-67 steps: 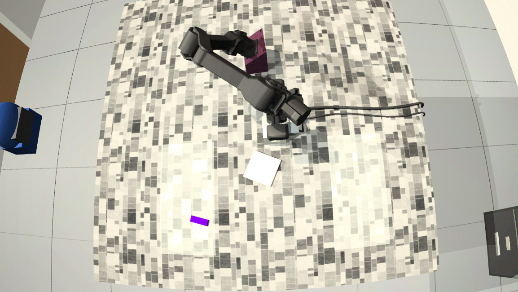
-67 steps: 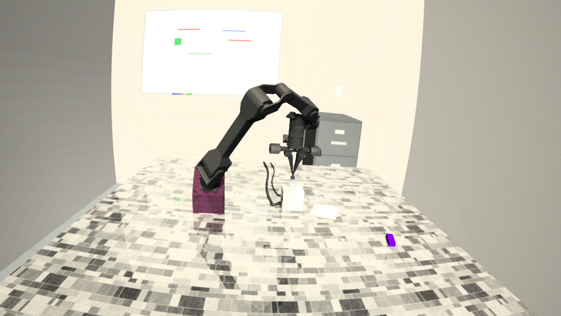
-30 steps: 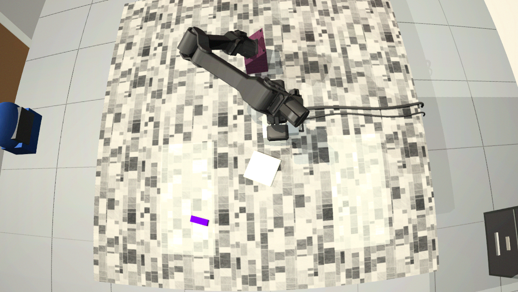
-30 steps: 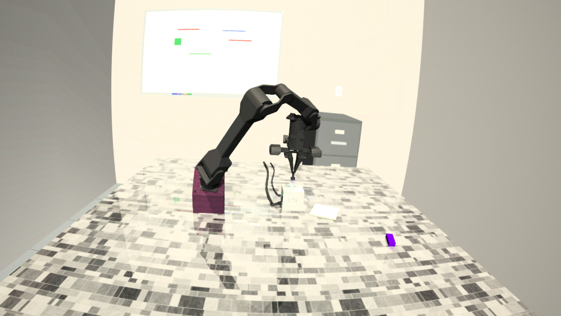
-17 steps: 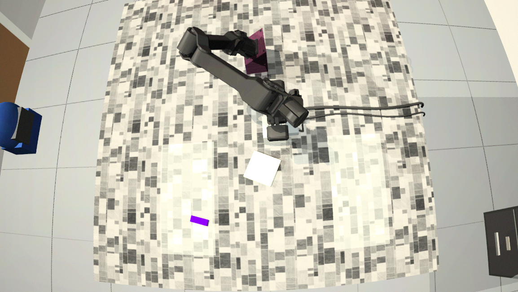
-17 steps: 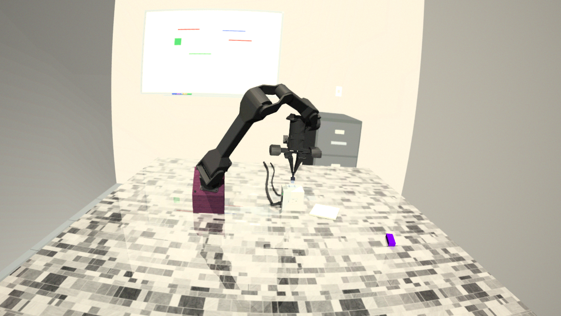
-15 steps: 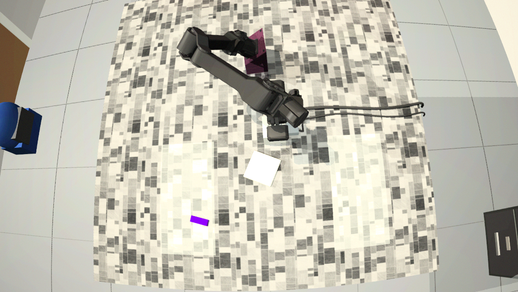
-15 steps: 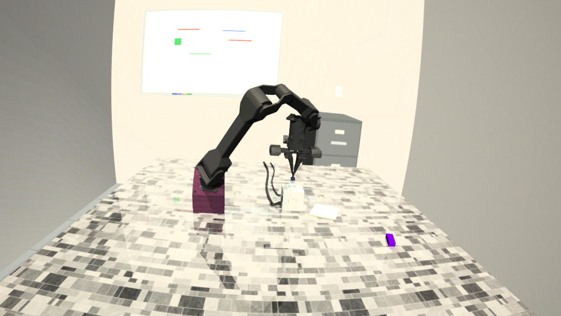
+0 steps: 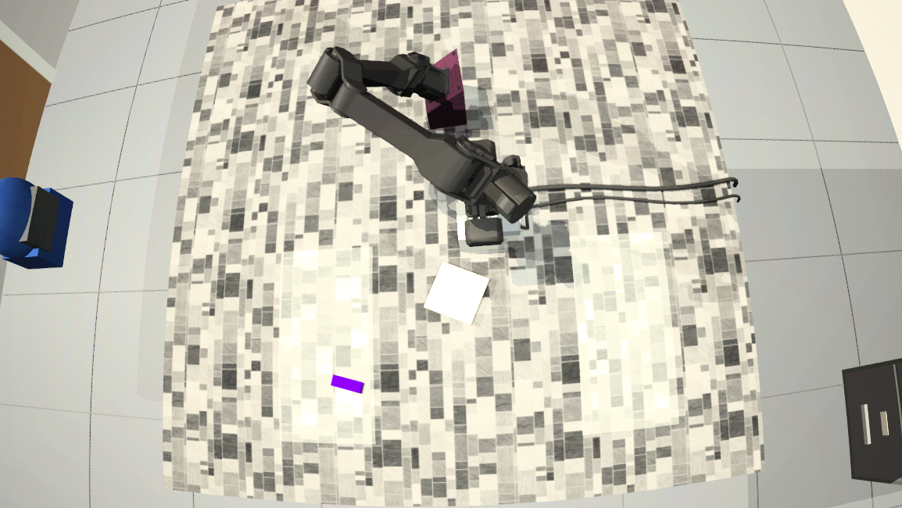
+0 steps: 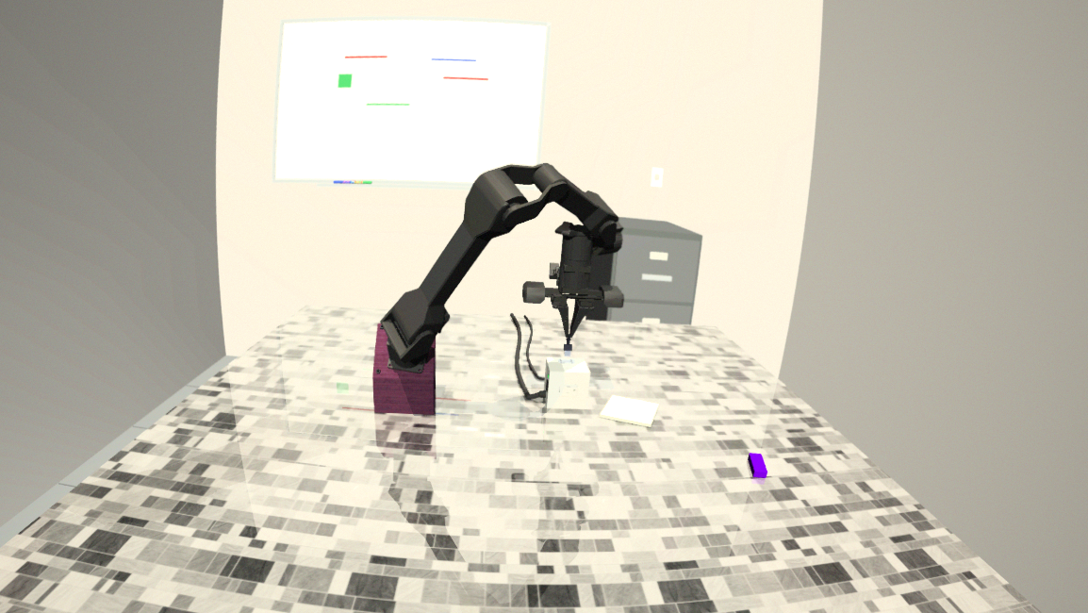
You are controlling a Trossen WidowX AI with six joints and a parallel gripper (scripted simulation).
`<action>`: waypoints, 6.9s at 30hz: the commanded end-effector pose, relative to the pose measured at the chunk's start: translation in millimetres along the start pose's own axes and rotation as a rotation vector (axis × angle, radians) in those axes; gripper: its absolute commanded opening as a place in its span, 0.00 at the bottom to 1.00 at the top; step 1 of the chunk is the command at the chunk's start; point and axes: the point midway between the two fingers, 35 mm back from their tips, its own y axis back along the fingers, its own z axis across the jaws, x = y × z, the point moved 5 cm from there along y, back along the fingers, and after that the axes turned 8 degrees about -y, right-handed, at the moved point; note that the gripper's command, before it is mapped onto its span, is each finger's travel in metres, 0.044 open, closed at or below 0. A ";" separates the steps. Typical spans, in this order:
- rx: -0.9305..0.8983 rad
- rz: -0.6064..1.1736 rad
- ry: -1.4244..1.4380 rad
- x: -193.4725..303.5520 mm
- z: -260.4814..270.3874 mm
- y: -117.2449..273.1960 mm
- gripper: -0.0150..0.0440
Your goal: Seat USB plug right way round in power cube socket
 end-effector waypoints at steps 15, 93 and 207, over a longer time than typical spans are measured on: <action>-0.006 -0.022 0.005 -0.6 0.1 -2.2 0.25; -0.010 -0.052 0.008 -0.5 -0.6 -11.8 0.25; -0.009 -0.052 0.008 0.3 -0.8 -25.5 0.25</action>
